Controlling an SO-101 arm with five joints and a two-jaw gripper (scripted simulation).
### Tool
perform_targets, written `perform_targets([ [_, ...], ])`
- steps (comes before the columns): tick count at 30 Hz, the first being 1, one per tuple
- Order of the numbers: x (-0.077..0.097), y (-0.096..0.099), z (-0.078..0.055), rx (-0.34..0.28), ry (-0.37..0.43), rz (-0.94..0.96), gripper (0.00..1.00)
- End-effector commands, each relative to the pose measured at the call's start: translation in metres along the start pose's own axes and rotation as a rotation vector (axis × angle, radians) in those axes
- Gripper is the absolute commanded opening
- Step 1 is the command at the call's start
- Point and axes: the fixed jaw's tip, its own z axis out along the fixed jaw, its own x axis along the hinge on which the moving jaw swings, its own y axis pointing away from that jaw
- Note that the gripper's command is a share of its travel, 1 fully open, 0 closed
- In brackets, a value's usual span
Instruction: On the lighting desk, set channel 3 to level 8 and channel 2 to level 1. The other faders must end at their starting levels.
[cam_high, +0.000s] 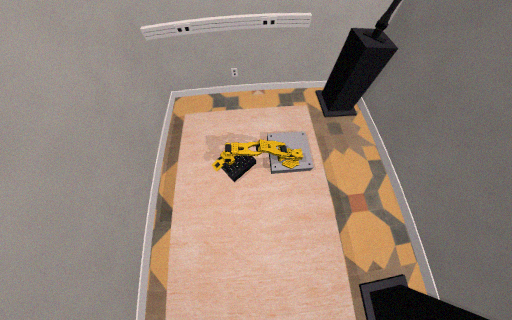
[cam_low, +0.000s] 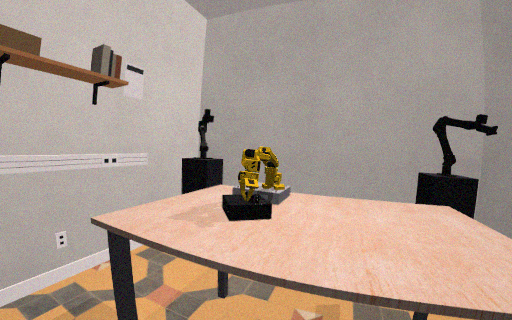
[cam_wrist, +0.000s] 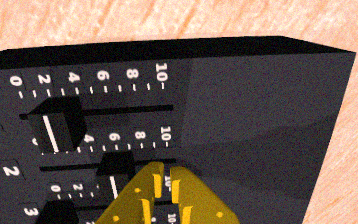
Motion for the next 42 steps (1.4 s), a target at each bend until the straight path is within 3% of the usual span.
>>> perform_targets([
  [1, -0.0052, 0.0191, 0.0022, -0.036, 0.022, -0.048, 0.0],
  [42, -0.0044, 0.0266, 0.0025, -0.054, 0.045, -0.051, 0.0],
])
